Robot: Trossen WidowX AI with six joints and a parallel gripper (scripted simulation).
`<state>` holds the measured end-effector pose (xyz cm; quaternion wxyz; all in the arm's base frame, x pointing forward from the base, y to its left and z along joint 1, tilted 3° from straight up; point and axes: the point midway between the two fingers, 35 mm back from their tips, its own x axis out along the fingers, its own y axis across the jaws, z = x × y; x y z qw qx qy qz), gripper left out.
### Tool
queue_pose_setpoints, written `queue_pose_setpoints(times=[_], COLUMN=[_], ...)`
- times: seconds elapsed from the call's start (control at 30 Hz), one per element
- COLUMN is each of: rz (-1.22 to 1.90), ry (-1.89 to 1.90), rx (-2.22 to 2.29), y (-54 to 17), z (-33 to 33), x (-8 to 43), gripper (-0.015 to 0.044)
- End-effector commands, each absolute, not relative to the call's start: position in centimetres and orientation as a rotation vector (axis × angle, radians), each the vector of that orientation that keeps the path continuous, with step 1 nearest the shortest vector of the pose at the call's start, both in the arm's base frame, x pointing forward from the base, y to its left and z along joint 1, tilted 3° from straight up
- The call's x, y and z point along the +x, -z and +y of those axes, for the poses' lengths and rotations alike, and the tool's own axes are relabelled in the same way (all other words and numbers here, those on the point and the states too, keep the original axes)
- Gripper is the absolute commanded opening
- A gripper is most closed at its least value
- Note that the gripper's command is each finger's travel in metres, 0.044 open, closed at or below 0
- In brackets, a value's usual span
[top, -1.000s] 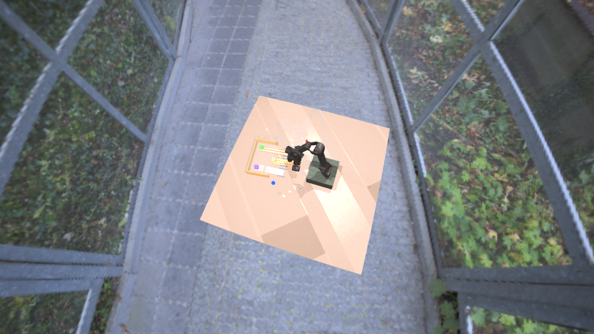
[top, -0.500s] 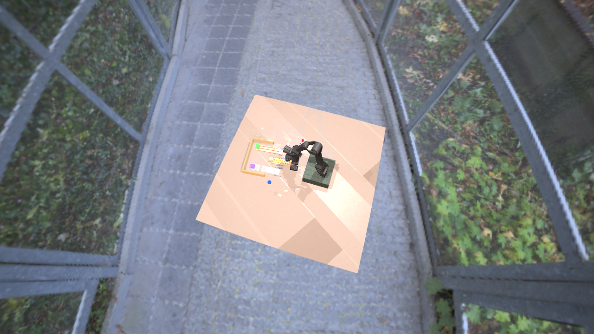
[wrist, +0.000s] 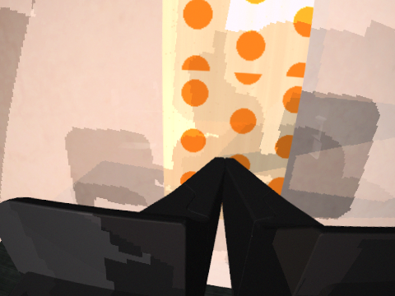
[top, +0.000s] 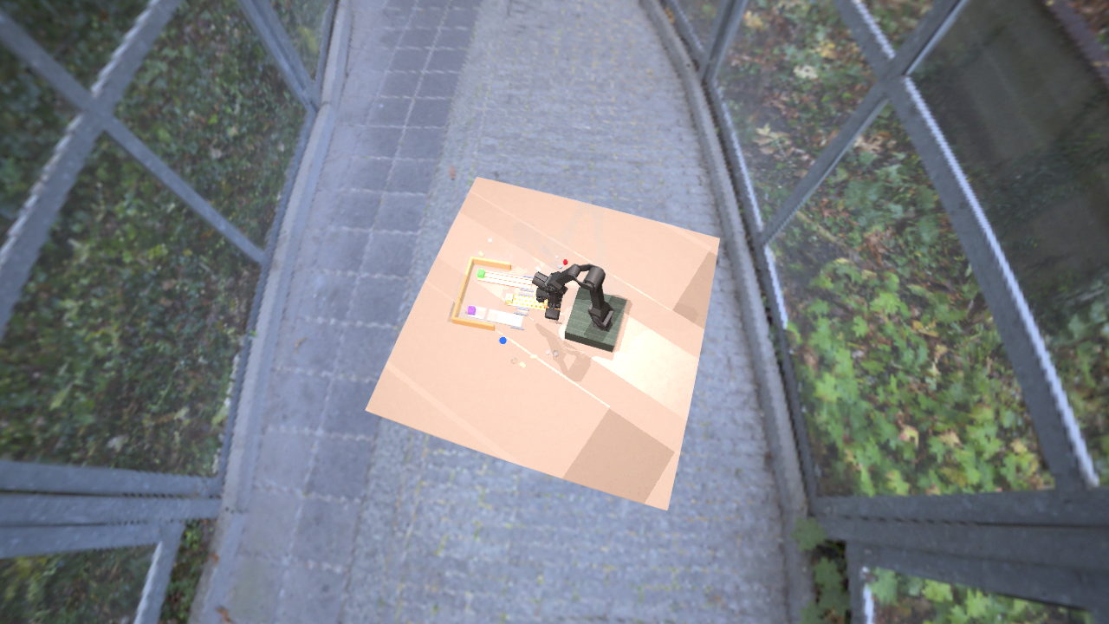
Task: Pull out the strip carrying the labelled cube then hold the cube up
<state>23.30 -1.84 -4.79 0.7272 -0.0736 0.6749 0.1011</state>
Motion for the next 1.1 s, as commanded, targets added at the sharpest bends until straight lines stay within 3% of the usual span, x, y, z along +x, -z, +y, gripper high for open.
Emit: queue_pose_setpoints(times=[0.0, 1.07], rz=[1.529, 1.529], ry=[-0.232, -0.232], rx=[-0.161, -0.161], y=[5.51, 5.54], z=[-1.83, -1.96], x=[21.55, 20.97], gripper=[0.0, 0.0])
